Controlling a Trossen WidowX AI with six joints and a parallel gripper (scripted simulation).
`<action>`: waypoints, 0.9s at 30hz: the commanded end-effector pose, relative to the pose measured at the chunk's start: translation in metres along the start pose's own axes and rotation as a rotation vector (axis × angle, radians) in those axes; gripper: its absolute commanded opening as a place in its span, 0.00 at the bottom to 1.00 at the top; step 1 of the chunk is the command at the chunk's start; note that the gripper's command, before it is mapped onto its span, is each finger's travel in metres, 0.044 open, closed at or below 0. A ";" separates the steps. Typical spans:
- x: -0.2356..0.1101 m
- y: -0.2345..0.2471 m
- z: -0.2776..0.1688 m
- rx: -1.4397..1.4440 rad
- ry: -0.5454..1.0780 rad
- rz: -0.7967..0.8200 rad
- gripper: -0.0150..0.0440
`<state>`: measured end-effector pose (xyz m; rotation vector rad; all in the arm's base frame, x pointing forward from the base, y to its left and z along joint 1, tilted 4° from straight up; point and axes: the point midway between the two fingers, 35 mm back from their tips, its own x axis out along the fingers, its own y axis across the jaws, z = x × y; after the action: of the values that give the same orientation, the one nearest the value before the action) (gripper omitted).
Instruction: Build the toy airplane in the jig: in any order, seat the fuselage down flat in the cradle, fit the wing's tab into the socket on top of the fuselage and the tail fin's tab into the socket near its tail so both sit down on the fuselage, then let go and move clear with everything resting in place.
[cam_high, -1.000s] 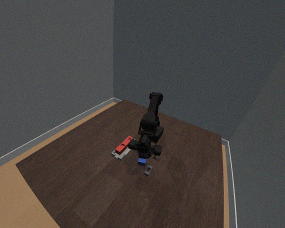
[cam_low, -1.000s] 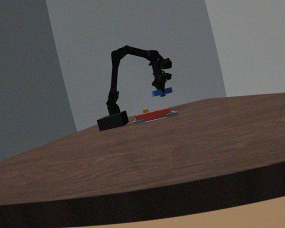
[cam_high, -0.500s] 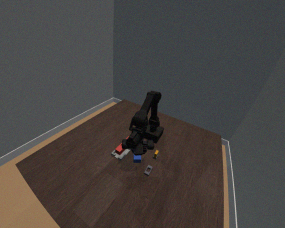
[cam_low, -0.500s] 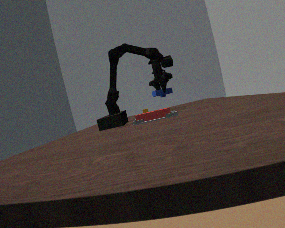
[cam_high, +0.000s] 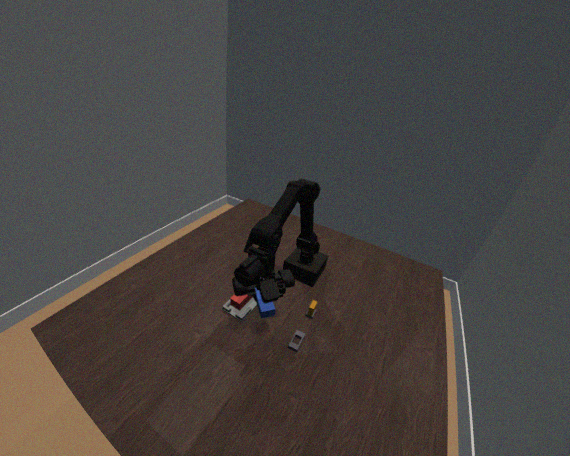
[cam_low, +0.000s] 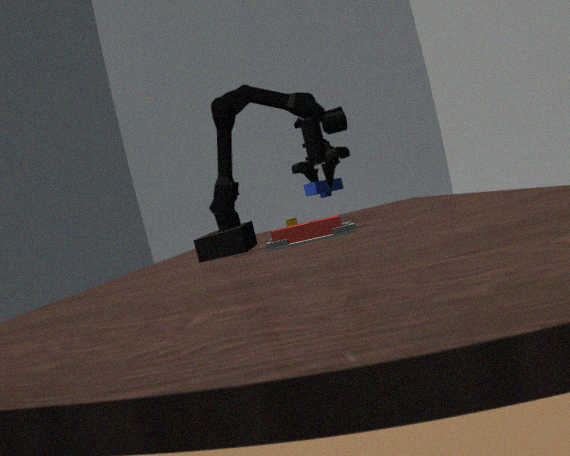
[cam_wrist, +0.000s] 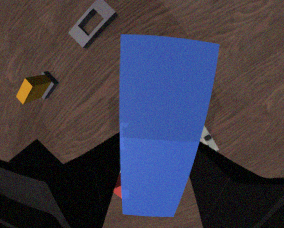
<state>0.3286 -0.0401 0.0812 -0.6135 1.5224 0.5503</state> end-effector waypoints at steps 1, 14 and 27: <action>0.000 -0.006 -0.010 -0.061 0.001 -0.009 0.25; 0.007 -0.022 -0.049 -0.301 0.008 -0.012 0.25; 0.015 -0.032 -0.090 -0.546 0.017 -0.011 0.25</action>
<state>0.2883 -0.1184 0.0707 -1.0035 1.3968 0.9390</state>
